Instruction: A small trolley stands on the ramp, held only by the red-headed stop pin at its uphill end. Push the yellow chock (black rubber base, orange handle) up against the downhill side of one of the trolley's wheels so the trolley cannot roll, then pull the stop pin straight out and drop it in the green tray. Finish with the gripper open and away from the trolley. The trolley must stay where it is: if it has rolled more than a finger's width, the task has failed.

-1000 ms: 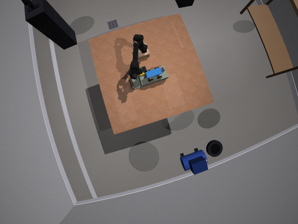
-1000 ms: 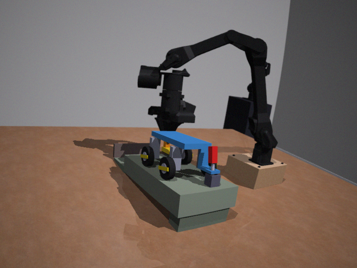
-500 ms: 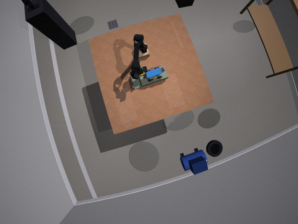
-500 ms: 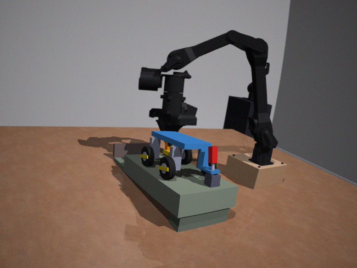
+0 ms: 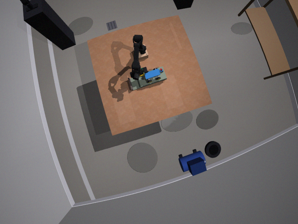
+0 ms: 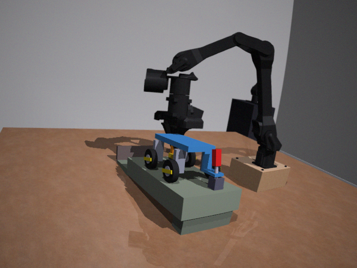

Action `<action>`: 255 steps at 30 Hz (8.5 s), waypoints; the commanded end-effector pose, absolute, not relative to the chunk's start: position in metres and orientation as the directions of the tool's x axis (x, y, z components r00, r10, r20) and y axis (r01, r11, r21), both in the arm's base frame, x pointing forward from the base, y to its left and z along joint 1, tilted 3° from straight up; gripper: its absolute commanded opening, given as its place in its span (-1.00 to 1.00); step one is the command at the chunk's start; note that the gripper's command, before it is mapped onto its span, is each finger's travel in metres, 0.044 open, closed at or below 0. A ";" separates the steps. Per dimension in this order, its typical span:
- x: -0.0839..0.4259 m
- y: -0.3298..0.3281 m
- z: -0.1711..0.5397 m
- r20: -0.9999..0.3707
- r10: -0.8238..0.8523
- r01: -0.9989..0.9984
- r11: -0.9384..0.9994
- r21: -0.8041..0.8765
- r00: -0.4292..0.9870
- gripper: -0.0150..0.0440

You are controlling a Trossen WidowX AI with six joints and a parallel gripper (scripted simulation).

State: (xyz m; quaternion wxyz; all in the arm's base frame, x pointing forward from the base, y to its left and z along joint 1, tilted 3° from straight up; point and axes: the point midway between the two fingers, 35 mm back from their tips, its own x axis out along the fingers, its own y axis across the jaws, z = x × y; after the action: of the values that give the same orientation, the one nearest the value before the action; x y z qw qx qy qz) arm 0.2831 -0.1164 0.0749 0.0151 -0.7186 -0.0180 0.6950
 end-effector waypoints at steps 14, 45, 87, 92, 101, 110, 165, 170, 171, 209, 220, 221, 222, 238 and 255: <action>0.284 -0.110 0.076 -0.998 0.044 0.003 -0.999 -0.044 0.033 -0.49; 0.281 -0.113 0.127 -0.998 0.049 -0.004 -0.999 -0.049 0.028 0.33; 0.313 0.103 0.169 -0.967 0.251 0.999 0.001 0.036 0.034 0.15; 0.313 0.104 0.168 -0.967 0.251 0.999 0.001 0.036 0.034 0.15; 0.314 0.107 0.155 -0.967 0.251 0.999 0.001 0.036 0.035 0.15; 0.314 0.110 0.142 -0.967 0.252 0.999 0.001 0.036 0.035 0.15; 0.316 0.121 0.108 -0.967 0.253 0.999 0.002 0.038 0.036 -0.49; 0.315 0.120 0.113 -0.967 0.252 0.999 0.001 0.036 0.034 -0.49; 0.314 0.120 0.114 -0.967 0.252 0.999 0.001 0.036 0.034 -0.49; 0.313 0.116 0.142 -0.967 0.252 0.999 0.001 0.036 0.034 -0.49; 0.314 0.120 0.148 -0.967 0.252 0.999 0.001 0.036 0.034 -0.49; 0.314 0.123 0.148 -0.967 0.253 0.999 0.001 0.036 0.034 -0.49; 0.314 0.125 0.148 -0.967 0.253 0.999 0.001 0.036 0.034 -0.49; 0.312 0.148 0.152 -0.966 0.255 0.999 0.001 0.036 0.034 -0.49; 0.255 0.148 0.147 -0.967 0.255 1.000 0.001 0.031 0.030 -0.49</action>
State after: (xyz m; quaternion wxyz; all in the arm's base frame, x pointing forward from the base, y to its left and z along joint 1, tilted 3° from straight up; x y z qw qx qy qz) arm 0.2647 0.1481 0.1478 -0.4405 -0.5654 -0.5549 0.4223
